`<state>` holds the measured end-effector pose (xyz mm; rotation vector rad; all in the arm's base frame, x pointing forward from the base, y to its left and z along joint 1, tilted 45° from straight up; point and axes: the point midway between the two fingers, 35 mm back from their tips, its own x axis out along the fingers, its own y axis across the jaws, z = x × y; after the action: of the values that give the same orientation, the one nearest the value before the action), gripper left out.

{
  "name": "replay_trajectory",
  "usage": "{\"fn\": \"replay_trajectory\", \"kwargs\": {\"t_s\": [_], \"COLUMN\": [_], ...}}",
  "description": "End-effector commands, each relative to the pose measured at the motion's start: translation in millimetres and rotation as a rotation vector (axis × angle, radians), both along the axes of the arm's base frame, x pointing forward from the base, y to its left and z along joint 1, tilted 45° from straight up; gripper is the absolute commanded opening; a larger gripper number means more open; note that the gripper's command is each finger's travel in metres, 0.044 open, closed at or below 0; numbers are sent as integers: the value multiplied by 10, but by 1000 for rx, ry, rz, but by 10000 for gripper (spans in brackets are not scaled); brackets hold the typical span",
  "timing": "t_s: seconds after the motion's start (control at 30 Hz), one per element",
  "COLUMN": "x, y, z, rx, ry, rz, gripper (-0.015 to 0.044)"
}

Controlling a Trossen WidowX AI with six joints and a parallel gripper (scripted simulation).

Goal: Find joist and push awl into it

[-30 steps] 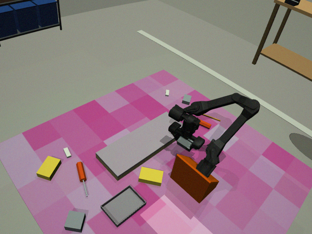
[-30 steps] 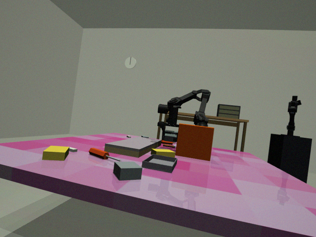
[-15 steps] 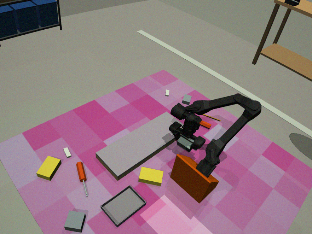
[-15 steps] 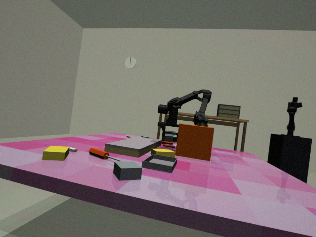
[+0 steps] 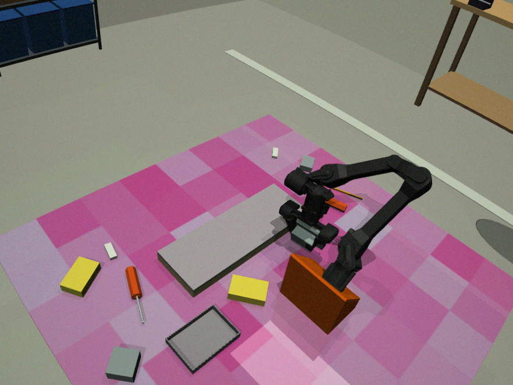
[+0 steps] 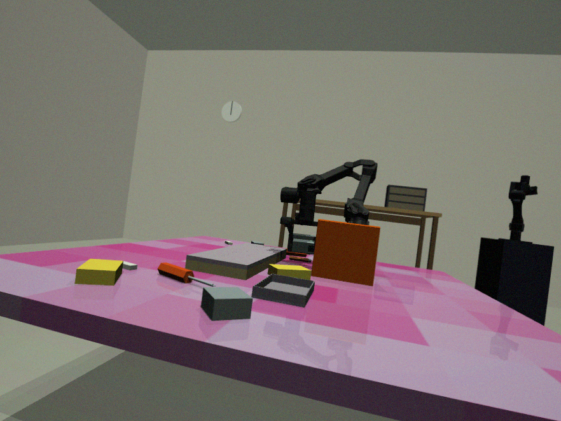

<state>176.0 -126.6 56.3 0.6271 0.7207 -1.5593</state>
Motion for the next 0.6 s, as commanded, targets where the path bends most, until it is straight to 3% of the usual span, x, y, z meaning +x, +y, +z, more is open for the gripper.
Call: {"fn": "replay_trajectory", "kwargs": {"t_s": [0.0, 0.57], "x": [18, 17], "y": [-2, -31], "z": [16, 35], "rx": [24, 142], "ry": [-4, -11], "rz": [1, -6], "gripper": [0, 0]}}
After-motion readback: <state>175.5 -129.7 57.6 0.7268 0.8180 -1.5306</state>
